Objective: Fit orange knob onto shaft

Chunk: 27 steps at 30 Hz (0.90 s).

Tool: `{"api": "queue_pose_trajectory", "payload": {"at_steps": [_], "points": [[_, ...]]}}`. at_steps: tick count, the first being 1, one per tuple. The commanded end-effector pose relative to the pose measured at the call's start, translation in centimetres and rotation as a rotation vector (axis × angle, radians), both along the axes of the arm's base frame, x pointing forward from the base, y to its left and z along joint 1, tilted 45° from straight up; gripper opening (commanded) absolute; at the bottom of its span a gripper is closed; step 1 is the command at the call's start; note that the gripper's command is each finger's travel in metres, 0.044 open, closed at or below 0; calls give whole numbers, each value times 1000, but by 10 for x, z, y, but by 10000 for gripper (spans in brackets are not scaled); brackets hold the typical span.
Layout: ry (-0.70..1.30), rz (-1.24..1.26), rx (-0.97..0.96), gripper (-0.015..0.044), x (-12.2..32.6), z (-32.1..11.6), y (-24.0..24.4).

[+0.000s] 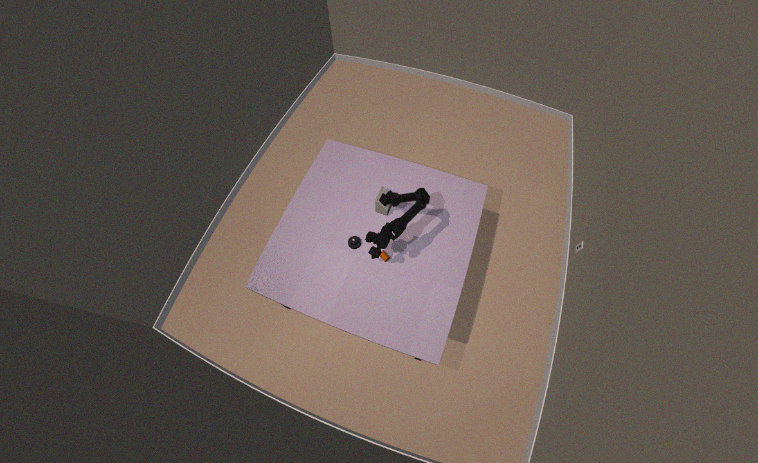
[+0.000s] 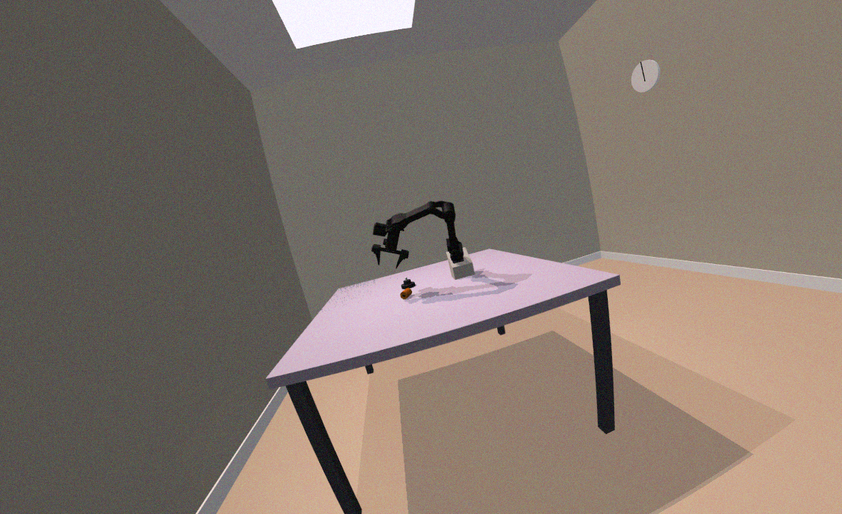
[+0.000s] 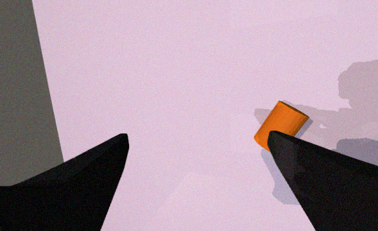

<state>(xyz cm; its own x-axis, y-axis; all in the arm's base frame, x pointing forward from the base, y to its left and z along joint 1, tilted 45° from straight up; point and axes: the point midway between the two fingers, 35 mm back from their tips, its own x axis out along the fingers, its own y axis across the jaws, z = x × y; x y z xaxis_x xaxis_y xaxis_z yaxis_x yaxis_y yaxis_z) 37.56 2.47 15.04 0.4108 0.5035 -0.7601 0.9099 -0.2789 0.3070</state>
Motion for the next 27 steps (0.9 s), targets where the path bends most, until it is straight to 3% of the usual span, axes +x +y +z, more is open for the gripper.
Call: {"api": "queue_pose_trajectory", "payload": {"at_steps": [1, 4, 27], "points": [[392, -7, 204, 440, -36, -36, 59], [579, -26, 268, 440, -53, -48, 82], [579, -26, 269, 440, -49, -71, 103]]}}
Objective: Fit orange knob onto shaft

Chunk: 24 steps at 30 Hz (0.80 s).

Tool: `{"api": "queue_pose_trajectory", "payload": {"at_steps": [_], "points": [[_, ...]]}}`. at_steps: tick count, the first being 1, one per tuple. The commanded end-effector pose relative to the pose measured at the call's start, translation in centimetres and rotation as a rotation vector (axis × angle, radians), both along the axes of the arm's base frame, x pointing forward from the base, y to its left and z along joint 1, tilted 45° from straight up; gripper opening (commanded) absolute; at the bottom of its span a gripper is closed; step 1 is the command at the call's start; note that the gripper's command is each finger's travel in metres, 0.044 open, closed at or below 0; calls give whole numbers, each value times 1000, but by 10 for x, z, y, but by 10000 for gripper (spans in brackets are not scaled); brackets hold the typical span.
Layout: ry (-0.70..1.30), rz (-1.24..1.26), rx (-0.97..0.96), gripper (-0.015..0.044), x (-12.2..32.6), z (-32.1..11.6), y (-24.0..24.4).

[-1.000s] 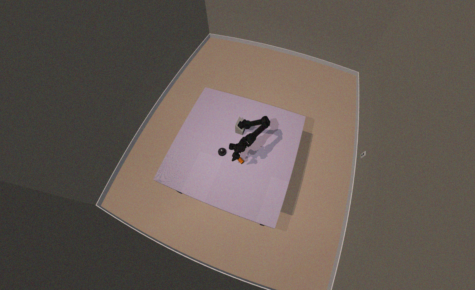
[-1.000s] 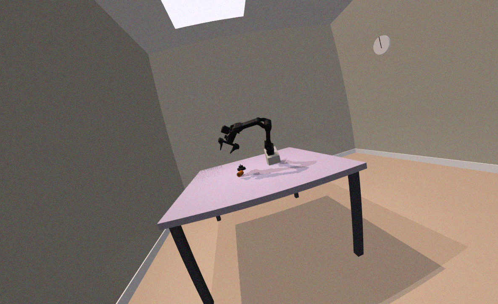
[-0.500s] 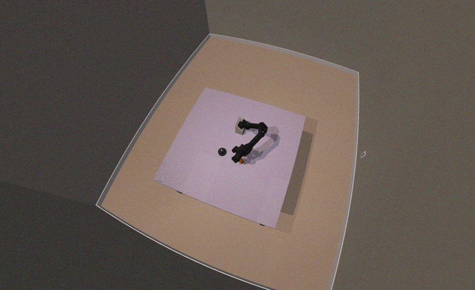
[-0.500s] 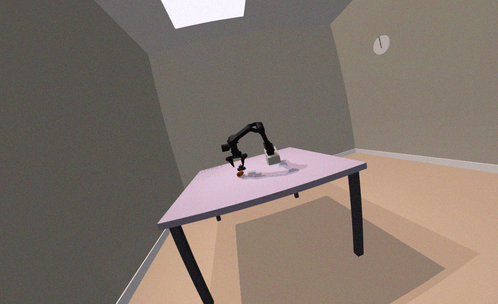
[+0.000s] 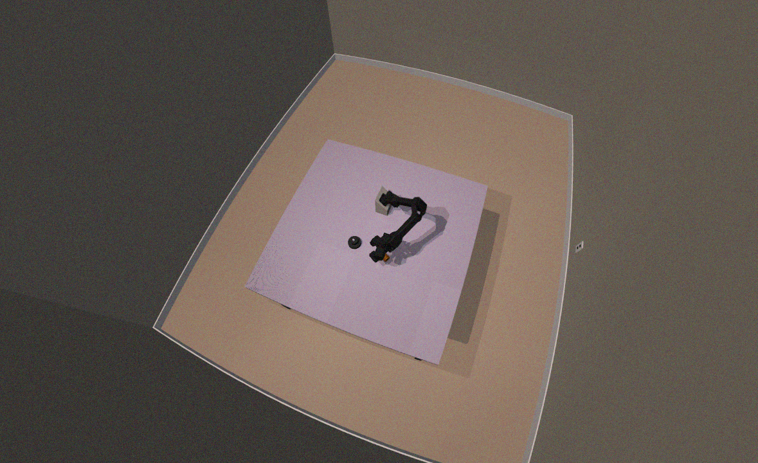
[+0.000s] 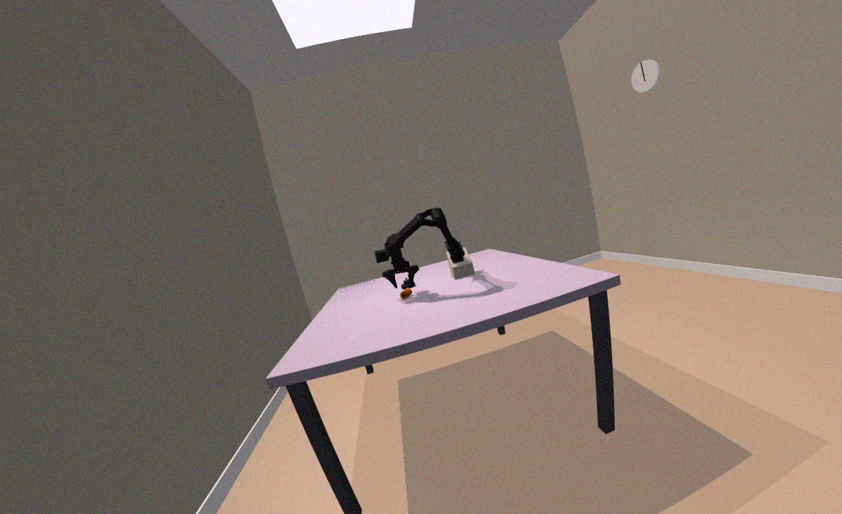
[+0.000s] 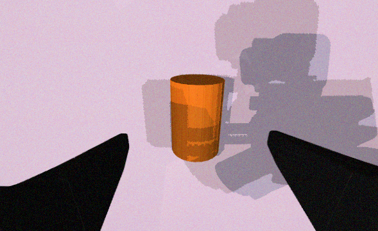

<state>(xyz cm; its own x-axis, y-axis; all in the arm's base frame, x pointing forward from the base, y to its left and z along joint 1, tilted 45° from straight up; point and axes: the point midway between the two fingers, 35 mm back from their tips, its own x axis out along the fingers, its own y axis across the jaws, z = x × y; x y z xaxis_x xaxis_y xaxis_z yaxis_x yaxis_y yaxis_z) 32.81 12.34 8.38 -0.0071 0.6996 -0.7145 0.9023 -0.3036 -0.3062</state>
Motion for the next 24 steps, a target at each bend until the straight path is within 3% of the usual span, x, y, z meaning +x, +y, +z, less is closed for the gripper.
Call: {"api": "queue_pose_trajectory", "payload": {"at_steps": [1, 24], "points": [[9, 1, 5, 440, -1, -6, 6], [9, 1, 7, 440, -1, -31, 31]]}}
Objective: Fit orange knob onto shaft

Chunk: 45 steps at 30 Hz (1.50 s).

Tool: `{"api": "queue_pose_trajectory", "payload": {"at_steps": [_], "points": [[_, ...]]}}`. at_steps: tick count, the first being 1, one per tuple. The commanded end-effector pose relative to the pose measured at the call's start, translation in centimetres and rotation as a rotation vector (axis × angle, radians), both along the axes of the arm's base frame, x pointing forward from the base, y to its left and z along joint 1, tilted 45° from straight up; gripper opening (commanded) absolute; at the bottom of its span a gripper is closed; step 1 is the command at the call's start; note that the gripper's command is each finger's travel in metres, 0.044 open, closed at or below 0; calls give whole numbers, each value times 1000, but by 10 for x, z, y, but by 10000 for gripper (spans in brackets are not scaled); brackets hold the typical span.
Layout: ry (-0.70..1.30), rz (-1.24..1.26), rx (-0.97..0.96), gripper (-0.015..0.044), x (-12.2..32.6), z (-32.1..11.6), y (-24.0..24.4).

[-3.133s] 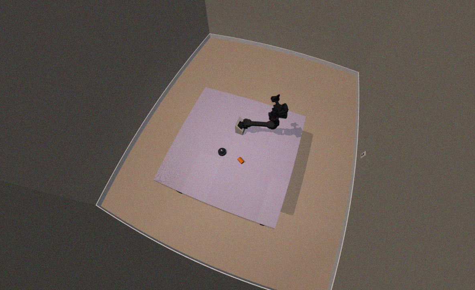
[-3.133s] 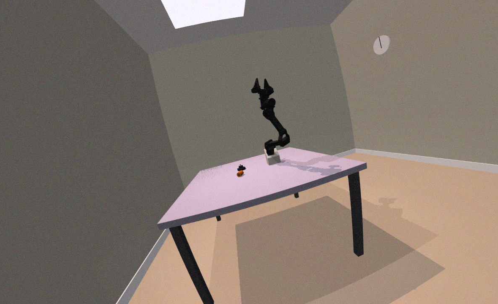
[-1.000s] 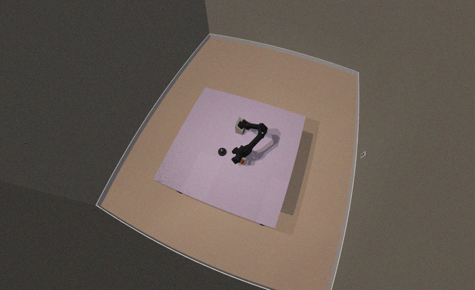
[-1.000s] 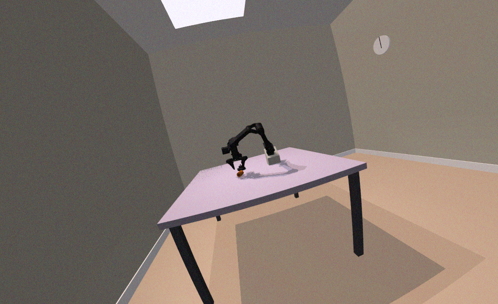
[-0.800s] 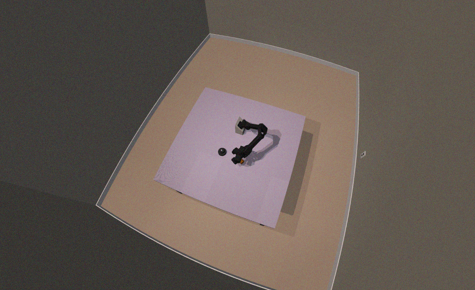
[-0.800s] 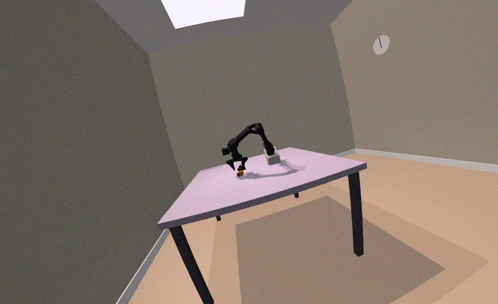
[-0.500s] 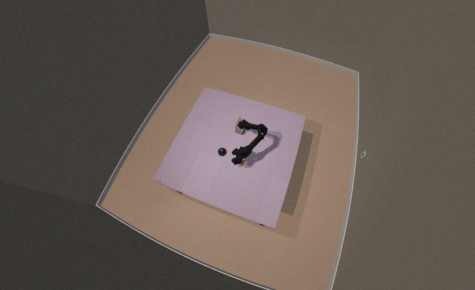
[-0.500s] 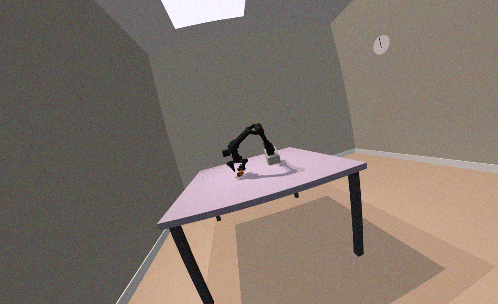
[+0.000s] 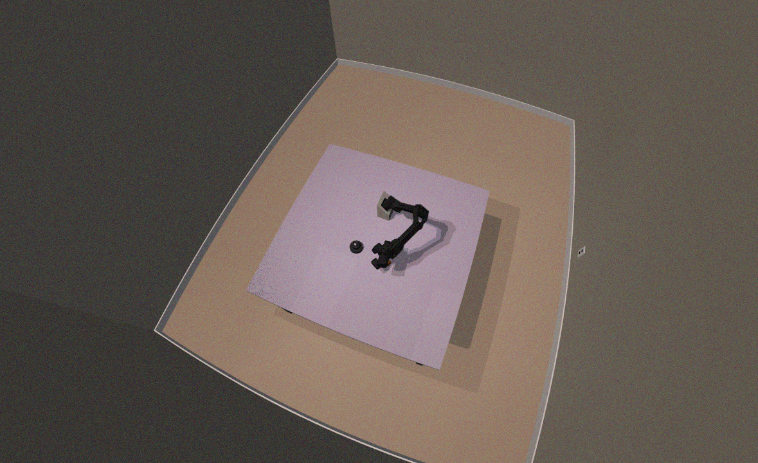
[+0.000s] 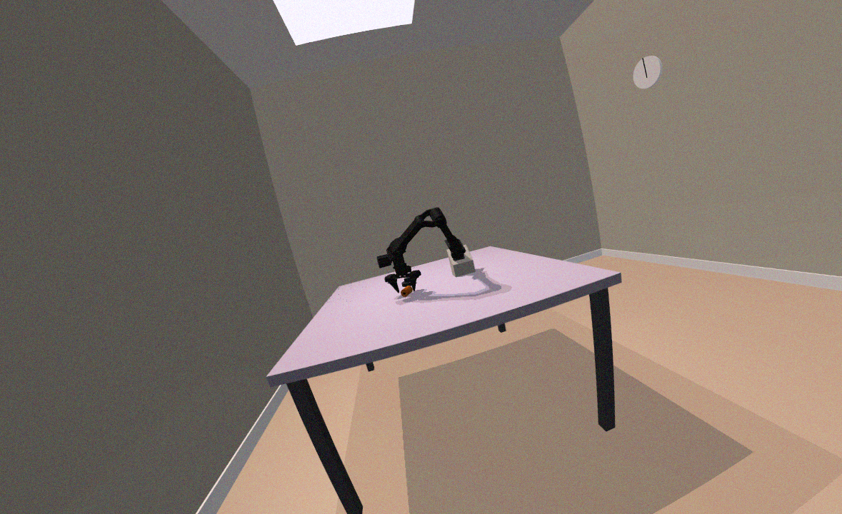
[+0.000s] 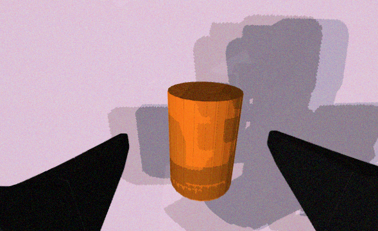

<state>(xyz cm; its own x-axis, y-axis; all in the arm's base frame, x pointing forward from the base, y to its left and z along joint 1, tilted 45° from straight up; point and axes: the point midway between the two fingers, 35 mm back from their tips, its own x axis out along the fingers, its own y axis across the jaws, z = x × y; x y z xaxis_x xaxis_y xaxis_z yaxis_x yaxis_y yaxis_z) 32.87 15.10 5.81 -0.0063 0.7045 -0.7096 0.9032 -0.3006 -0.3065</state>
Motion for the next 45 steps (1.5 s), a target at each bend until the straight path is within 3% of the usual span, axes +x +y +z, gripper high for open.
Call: {"api": "queue_pose_trajectory", "payload": {"at_steps": [1, 9, 18, 27, 40, 45], "points": [[11, 0, 0, 440, -2, -6, 4], [11, 0, 0, 240, -2, -6, 4], [11, 0, 0, 240, -2, -6, 4], [11, 0, 0, 180, -2, -6, 4], [7, 4, 0, 180, -2, 5, -7], [-99, 111, 1, 180, -2, 5, -7]]}}
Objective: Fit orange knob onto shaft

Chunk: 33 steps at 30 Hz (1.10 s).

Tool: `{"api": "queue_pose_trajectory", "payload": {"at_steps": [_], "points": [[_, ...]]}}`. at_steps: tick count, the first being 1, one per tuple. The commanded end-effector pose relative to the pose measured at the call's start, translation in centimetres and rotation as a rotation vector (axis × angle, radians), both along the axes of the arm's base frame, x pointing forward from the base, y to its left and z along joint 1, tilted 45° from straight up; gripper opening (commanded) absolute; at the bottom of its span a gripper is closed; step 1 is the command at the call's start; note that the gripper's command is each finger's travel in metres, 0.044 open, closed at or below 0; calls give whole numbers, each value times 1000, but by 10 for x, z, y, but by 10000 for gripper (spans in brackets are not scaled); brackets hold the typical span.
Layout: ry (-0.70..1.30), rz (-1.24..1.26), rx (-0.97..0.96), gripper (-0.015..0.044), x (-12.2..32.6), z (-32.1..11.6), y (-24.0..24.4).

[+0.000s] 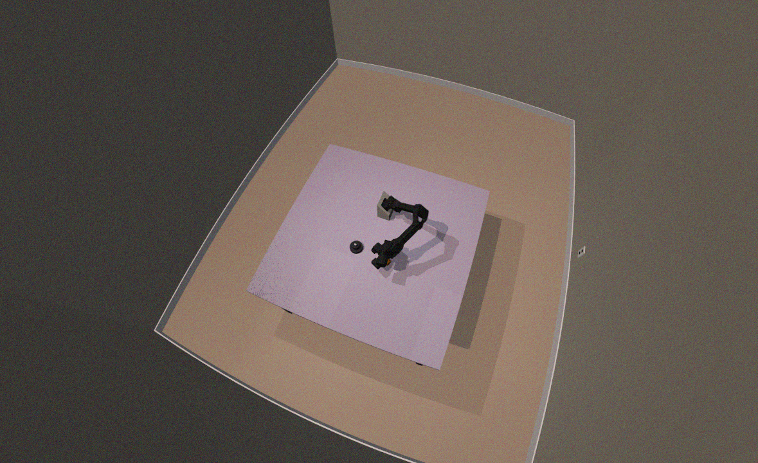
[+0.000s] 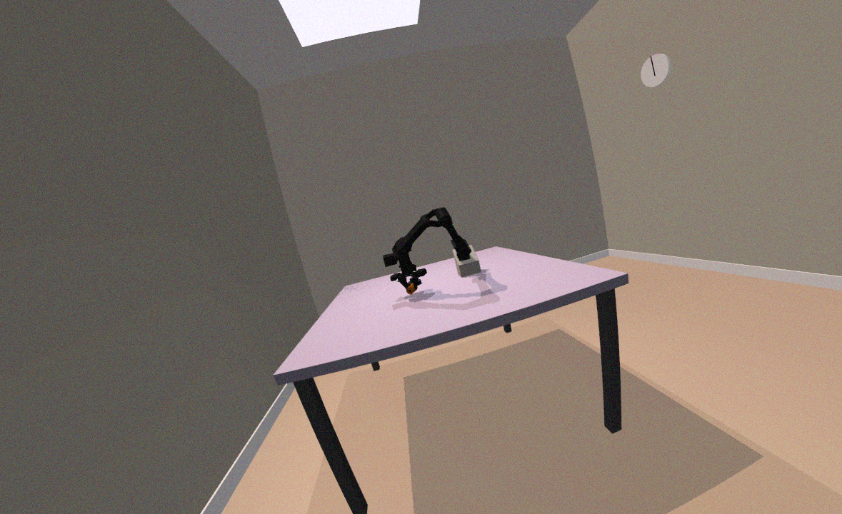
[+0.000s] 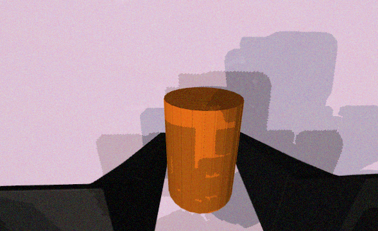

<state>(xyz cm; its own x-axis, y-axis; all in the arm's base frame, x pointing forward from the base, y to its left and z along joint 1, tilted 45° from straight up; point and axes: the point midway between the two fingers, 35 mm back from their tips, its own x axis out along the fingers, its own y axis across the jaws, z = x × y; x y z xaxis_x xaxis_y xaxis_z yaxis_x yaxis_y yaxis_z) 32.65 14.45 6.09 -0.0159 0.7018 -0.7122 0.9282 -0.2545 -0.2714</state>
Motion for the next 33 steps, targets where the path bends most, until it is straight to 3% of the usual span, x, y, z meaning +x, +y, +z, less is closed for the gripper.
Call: {"api": "queue_pose_trajectory", "payload": {"at_steps": [1, 10, 18, 33], "points": [[-86, 85, 5, 180, 1, 2, 0], [-303, 304, 10, 180, 1, 2, 0], [-336, 337, 10, 180, 1, 2, 0], [-684, 689, 18, 180, 1, 2, 0]]}}
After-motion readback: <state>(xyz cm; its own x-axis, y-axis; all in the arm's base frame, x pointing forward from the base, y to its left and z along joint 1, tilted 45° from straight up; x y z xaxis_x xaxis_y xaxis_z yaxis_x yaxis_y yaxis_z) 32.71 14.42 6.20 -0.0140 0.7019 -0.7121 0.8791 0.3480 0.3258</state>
